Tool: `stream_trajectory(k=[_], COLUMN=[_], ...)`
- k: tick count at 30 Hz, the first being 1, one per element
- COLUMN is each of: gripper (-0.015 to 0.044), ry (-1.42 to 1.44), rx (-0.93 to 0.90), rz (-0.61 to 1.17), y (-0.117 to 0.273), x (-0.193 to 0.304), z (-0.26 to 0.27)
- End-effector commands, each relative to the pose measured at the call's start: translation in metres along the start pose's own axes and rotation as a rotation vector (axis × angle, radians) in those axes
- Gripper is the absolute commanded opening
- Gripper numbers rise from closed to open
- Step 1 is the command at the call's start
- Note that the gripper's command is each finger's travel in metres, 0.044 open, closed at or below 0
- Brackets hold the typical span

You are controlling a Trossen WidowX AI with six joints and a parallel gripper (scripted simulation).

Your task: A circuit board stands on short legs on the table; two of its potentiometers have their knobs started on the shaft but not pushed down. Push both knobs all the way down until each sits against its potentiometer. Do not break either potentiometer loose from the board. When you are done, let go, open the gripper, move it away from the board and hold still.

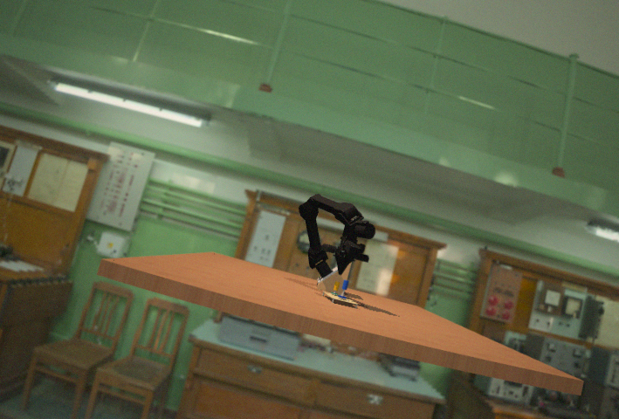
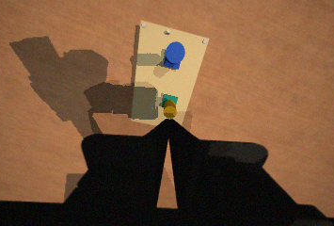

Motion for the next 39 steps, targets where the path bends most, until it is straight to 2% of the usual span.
stream_trajectory(k=[1, 17, 39], gripper=[0.0, 0.0, 0.0], ry=[0.002, 0.002, 0.002], rx=[0.005, 0.006, 0.006], rz=[0.001, 0.002, 0.002], y=[-0.004, -0.025, -0.028], x=[0.0, 0.0, 0.0], z=[-0.001, -0.001, -0.001])
Point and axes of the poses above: the point midway between the two fingers, 35 mm back from their tips, its own y axis back along the fingers, its own z axis across the jaws, x = y × z, the point moved 6 cm from there along y, back along the fingers, and after that the axes turned 5 degrees about y, right-handed, at the moved point
